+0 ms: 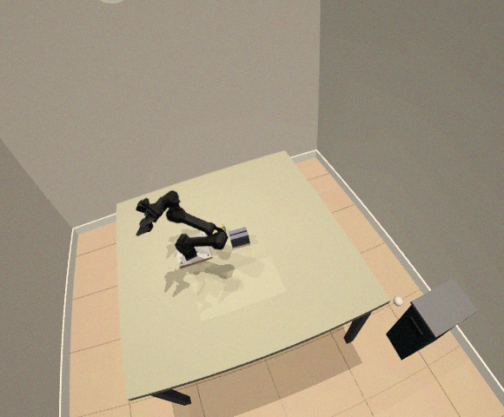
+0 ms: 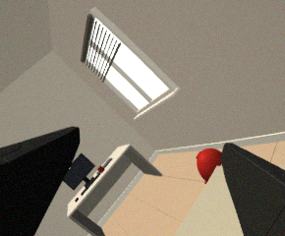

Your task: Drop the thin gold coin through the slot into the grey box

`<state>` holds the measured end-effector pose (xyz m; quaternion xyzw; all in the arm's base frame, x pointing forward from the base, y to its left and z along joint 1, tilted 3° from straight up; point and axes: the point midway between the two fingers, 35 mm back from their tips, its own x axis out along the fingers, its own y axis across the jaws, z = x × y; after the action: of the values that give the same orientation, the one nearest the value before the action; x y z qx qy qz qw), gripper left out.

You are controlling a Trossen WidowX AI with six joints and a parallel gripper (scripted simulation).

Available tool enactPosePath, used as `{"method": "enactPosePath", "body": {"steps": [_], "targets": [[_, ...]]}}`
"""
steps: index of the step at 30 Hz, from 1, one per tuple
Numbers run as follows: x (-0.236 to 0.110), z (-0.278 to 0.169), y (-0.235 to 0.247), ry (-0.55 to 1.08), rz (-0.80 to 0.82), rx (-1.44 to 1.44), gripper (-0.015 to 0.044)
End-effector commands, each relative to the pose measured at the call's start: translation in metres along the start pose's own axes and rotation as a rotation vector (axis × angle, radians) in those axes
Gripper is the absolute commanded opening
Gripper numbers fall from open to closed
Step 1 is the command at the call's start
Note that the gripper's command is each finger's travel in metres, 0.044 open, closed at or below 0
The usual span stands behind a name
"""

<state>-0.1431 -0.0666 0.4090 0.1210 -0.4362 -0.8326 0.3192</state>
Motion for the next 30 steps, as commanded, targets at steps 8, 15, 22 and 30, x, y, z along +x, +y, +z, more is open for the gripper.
{"method": "enactPosePath", "body": {"steps": [8,15,22,30], "targets": [[-0.029,0.081,-0.042,-0.376,-0.188,-0.104,0.019],[-0.106,0.144,-0.092,-0.733,-0.524,-0.202,0.0161],[-0.214,0.162,-0.132,-0.987,-0.968,-0.232,0.0161],[-0.34,0.117,-0.15,-1.112,-1.517,-0.119,0.0161]]}}
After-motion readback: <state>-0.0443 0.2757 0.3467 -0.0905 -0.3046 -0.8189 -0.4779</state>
